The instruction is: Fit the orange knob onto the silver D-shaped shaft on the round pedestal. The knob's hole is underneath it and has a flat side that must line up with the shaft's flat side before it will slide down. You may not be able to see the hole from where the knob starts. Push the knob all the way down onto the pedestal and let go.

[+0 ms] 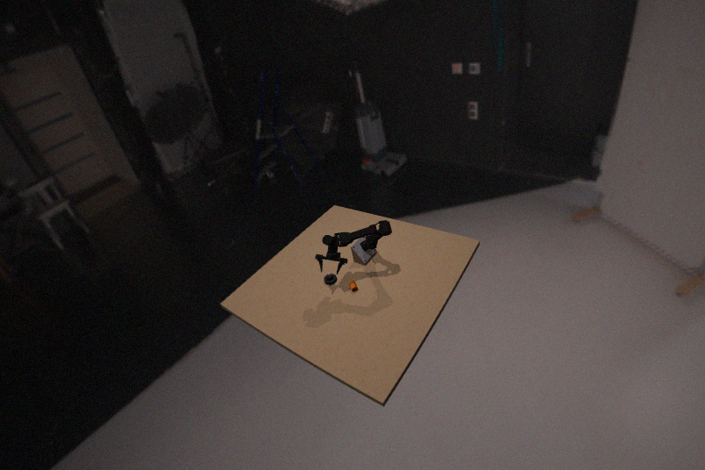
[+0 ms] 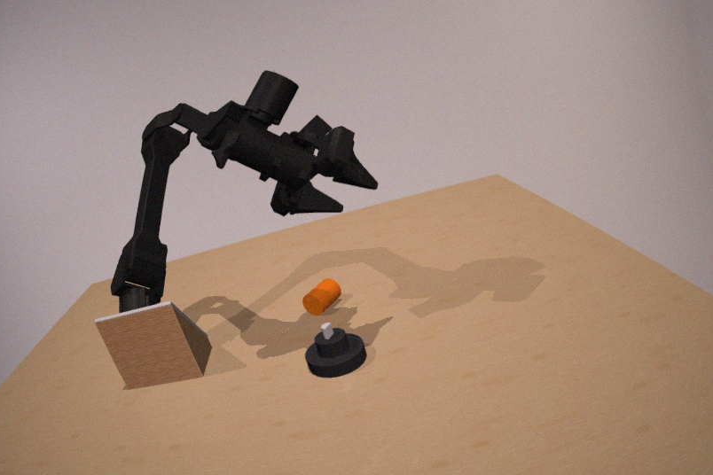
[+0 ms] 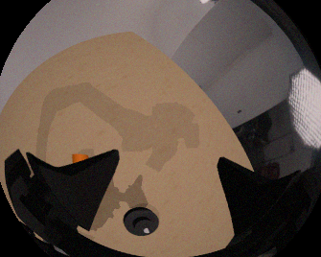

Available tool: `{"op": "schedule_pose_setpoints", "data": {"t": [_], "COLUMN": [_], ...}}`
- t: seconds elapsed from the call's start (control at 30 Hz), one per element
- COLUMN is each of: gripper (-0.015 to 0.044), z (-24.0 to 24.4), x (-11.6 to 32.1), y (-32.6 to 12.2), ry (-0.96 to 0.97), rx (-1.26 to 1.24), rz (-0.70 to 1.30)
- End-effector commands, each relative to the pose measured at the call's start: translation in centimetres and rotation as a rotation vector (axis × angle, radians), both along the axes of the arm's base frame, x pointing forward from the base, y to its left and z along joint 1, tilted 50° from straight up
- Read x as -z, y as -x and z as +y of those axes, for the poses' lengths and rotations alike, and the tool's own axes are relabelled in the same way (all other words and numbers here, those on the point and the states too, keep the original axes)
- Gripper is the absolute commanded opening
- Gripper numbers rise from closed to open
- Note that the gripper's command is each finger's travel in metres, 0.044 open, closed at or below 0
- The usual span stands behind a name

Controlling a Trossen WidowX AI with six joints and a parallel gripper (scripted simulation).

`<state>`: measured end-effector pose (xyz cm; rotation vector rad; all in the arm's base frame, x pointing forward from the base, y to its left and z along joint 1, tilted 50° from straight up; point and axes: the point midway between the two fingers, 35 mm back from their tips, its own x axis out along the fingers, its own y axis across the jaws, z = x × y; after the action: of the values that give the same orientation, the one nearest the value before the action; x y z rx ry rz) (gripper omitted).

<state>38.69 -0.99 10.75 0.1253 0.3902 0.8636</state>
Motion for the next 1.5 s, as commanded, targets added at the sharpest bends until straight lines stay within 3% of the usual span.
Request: {"op": "schedule_pose_setpoints", "data": {"t": [0.0,0.53,0.97,1.23,1.47], "gripper": [0.0440,0.0440,0.0440,0.0440,0.0440], "z": [0.7,3.2,3.2,10.7,12.4], "x": [-0.5,-5.2,-5.3,0.4,1.8], "y": [0.6,8.7,8.8,9.4,9.7], "ry": [0.242,0.360,0.359,0.342,0.341], "rx": [-0.144,-0.561,-0.568,-0.645,-0.648], "rz": [0.139,0.379,0.383,0.383,0.382]}}
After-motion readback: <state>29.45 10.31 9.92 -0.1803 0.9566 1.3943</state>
